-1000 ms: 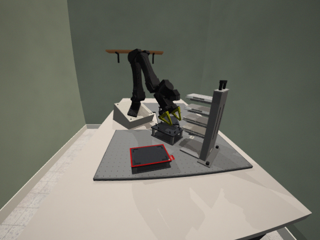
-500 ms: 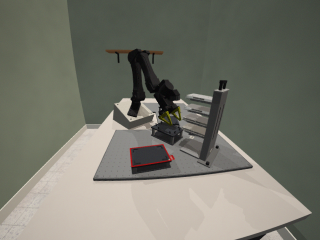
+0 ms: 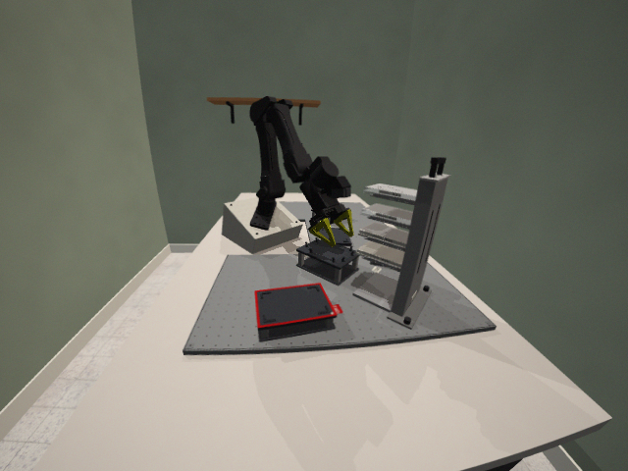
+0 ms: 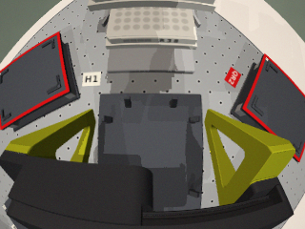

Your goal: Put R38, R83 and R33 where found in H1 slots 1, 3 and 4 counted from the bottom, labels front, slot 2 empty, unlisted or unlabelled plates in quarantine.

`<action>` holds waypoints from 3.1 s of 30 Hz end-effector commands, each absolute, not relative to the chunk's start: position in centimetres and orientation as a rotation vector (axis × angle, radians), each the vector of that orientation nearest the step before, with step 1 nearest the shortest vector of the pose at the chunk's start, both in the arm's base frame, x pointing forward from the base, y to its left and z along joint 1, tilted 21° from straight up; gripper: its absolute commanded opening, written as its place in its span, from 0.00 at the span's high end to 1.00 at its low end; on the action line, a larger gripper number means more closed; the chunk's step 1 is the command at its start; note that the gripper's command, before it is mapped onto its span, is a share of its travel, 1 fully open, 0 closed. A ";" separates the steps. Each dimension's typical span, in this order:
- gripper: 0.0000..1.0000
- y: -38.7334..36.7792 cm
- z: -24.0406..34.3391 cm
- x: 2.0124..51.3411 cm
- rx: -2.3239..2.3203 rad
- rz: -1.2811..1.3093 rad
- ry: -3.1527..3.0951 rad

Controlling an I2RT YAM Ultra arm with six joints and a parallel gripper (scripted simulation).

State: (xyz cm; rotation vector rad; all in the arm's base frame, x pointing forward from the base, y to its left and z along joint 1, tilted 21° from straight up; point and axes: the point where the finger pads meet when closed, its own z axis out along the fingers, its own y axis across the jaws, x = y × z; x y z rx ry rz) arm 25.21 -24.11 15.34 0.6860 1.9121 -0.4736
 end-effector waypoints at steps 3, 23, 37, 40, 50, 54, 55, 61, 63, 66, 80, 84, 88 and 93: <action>0.00 -23.8 15.9 24.5 0.687 -0.480 1.892; 0.00 -21.9 15.5 22.3 0.686 -0.479 1.905; 0.00 -20.8 17.1 21.1 0.678 -0.488 1.887; 0.00 -20.6 17.8 20.8 0.674 -0.492 1.878; 0.00 -19.6 18.9 19.6 0.668 -0.498 1.868; 0.00 -19.4 19.0 19.4 0.668 -0.498 1.868; 0.00 -19.3 19.1 19.3 0.668 -0.498 1.868; 0.00 -18.8 20.1 18.8 0.668 -0.498 1.868; 0.00 -18.6 20.7 18.6 0.668 -0.498 1.868; 0.00 -18.4 21.6 18.3 0.668 -0.498 1.869; 0.00 -17.7 21.5 17.7 0.687 -0.479 1.905; 0.00 -18.1 20.3 18.7 0.670 -0.471 1.907; 0.00 -18.4 19.3 18.8 0.682 -0.469 1.918; 0.00 -18.8 17.8 19.2 0.689 -0.467 1.915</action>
